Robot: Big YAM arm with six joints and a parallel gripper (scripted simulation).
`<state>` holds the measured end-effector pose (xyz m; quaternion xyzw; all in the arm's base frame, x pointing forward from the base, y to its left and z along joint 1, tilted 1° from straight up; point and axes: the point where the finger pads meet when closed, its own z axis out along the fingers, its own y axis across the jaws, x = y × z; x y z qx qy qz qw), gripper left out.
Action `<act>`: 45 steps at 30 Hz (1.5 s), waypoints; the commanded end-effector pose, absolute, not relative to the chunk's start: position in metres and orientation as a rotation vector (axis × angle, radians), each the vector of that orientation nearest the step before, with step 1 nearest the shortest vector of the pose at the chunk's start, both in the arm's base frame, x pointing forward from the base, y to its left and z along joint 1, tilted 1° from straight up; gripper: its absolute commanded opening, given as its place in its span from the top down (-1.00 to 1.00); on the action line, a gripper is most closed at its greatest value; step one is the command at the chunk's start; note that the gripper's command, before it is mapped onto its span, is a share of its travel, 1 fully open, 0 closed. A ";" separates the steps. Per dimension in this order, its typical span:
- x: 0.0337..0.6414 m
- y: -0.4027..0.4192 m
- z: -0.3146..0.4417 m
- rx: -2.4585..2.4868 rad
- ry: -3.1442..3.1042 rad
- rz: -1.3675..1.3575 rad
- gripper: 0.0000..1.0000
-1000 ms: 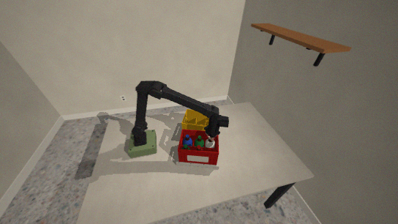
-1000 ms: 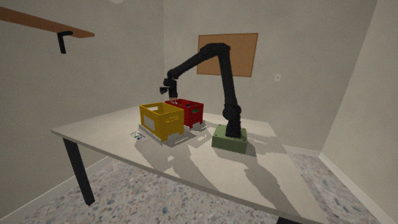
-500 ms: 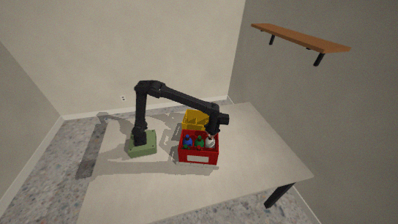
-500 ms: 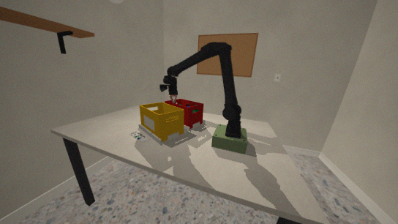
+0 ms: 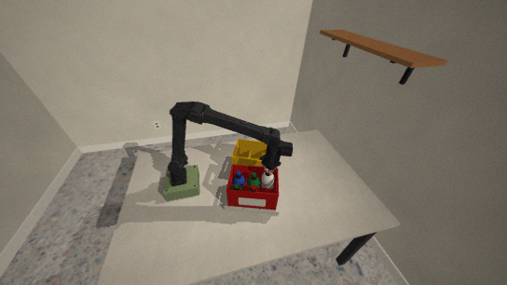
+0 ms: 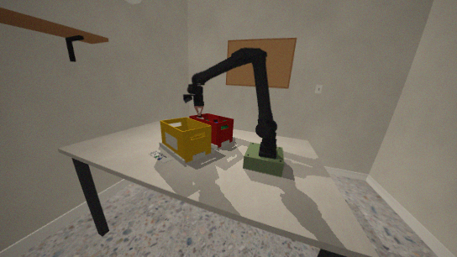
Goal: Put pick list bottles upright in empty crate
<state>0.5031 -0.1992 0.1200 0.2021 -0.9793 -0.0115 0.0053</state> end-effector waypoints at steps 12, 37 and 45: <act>0.519 -0.206 0.206 0.655 -3.151 0.051 1.00; 0.515 -0.207 0.239 0.655 -3.151 0.053 1.00; 0.513 -0.207 0.246 0.655 -3.151 0.053 1.00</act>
